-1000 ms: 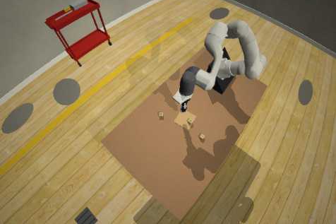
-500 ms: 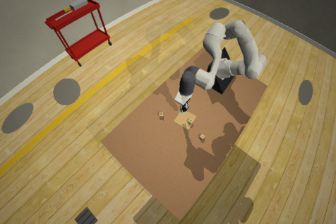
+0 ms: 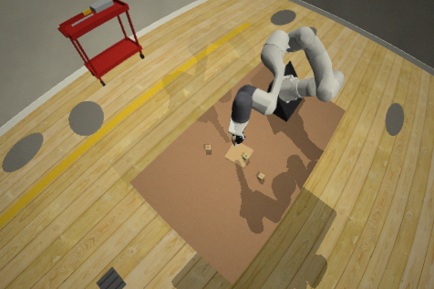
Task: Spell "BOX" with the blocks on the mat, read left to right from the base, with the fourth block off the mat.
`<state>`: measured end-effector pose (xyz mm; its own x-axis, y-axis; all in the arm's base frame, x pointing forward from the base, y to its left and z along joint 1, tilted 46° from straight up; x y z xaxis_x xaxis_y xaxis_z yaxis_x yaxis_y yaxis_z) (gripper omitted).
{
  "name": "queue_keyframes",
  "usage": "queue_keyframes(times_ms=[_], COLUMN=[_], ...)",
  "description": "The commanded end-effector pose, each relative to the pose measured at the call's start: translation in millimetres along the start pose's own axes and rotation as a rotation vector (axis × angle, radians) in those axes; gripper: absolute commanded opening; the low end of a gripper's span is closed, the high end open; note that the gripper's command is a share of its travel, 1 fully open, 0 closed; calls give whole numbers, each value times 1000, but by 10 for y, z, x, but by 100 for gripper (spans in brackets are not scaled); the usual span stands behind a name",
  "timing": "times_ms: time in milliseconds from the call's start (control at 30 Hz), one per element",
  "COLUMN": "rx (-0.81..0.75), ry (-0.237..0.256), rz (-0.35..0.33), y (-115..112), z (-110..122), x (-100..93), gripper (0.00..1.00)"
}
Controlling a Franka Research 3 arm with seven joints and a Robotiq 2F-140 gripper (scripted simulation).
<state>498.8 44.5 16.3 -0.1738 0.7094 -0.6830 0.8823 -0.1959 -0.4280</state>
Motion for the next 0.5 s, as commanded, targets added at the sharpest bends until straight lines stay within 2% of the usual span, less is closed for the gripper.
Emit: queue_keyframes(times_ms=[0, 467], rx=[-139, -340], ry=[-11, -11], rz=[0, 1], y=[5, 17], z=[28, 33], x=[-8, -16], gripper=[16, 16])
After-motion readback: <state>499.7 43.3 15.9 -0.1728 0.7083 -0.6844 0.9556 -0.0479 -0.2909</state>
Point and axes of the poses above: the point where the finger pads meet when closed, its own x axis out along the fingers, its own z axis across the jaws, y = z × x, the point moved 10 cm from there along -x, back along the fingers, and after that the axes turned 10 degrees about x, right-handed, at the moved point
